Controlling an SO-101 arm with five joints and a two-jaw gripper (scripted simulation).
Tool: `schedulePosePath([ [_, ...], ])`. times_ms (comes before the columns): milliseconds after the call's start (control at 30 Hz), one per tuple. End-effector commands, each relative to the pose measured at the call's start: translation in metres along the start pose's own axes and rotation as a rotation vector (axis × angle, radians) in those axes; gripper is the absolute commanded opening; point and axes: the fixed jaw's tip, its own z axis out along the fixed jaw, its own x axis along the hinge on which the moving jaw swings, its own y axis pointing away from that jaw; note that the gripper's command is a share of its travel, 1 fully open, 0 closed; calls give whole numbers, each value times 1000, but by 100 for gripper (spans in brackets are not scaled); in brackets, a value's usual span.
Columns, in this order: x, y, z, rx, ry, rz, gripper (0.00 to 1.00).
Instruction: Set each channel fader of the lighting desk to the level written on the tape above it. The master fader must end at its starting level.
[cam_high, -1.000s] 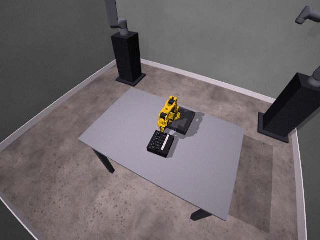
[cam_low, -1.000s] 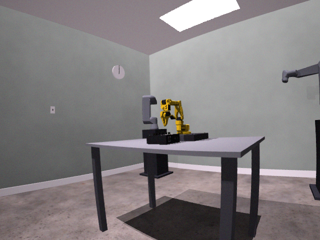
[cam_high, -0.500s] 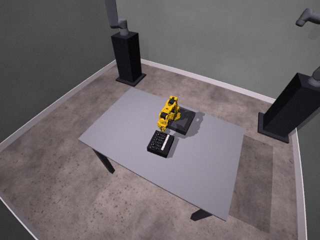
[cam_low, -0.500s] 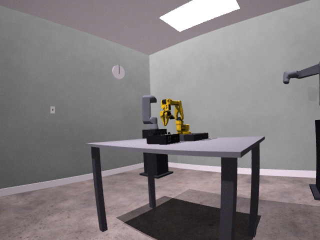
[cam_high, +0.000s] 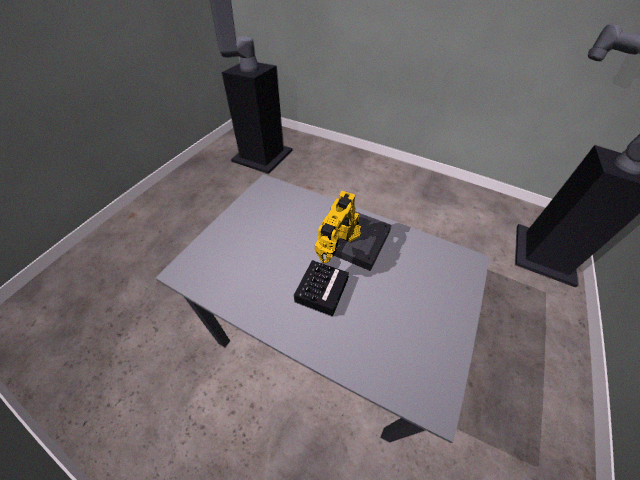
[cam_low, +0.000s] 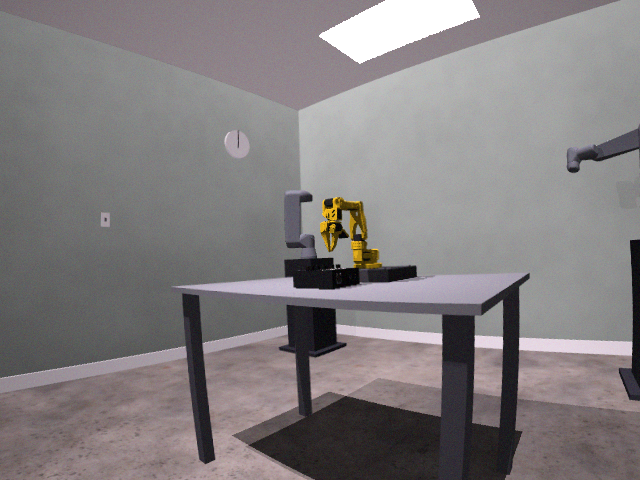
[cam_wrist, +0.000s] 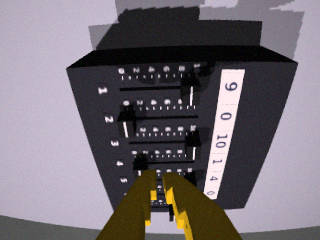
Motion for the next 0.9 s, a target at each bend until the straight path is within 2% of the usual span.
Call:
schedulePosePath([
  [0,-4,-2,0,2,-11,-24,0],
  [367,1,-4,-1,2,-5,-25,0],
  [667,37,-23,2,5,46,-26,0],
  [733,37,-23,2,5,46,-26,0],
  [867,53,-35,7,11,73,-27,0],
])
